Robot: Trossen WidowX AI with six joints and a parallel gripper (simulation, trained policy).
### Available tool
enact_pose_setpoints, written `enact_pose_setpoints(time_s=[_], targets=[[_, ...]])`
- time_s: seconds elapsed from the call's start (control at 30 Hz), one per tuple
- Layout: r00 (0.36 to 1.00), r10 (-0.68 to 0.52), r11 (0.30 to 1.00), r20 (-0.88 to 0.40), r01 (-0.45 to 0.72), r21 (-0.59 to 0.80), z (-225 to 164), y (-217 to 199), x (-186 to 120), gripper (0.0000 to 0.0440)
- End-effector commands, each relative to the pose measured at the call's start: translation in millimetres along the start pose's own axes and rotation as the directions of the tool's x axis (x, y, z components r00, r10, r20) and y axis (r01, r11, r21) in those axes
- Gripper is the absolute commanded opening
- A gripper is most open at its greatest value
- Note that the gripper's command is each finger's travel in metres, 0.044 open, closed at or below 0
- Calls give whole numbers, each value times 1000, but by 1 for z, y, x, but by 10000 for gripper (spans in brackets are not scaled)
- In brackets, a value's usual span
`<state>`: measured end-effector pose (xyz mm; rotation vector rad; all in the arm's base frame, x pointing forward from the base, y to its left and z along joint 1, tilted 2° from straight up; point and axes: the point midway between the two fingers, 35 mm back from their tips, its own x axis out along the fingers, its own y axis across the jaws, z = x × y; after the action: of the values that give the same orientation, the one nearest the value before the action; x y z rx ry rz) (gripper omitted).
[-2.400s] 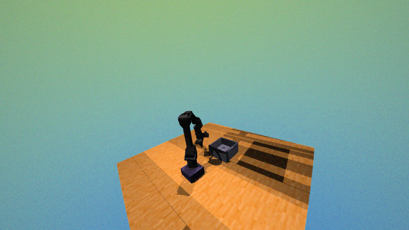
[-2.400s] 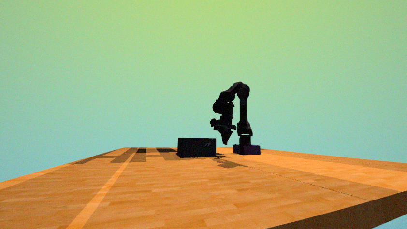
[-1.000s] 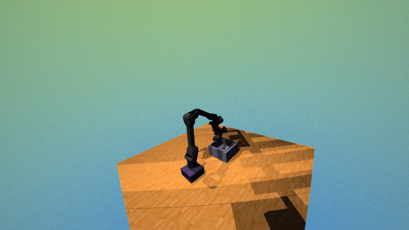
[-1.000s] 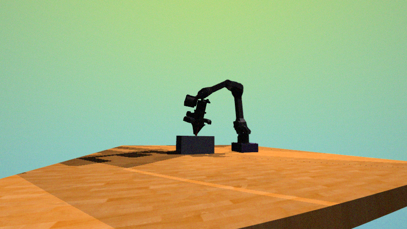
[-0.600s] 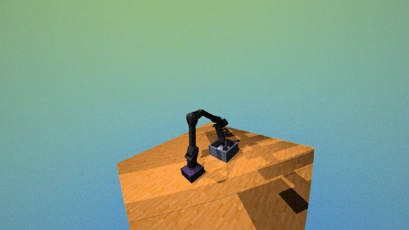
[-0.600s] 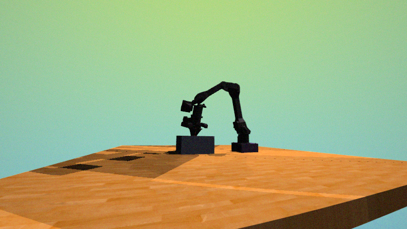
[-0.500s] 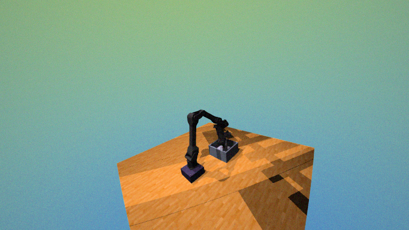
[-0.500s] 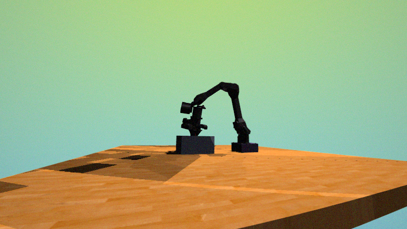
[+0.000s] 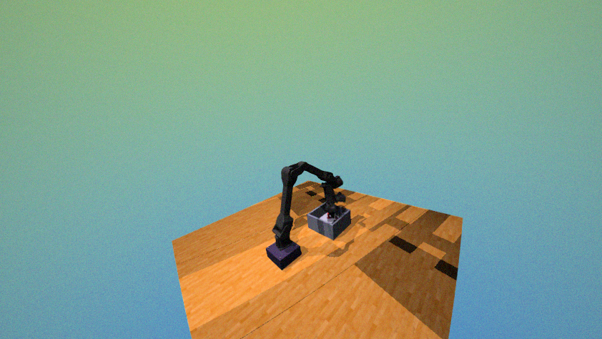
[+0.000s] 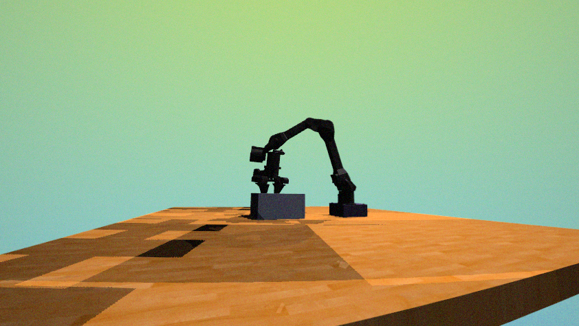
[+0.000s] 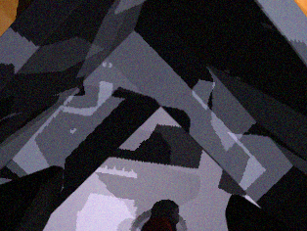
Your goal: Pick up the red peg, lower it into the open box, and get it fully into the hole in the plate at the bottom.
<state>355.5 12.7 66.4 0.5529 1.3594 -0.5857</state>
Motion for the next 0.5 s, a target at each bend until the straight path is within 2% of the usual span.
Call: enact_pose_setpoints(time_s=[0.0, 0.03, 0.47], targets=[[1000, 23, 1000, -14, -23, -3, 9, 9, -6, 424], [999, 29, 1000, -20, -30, -3, 11, 12, -8, 440], [988, 147, 989, -39, -148, -27, 32, 54, -32, 440]])
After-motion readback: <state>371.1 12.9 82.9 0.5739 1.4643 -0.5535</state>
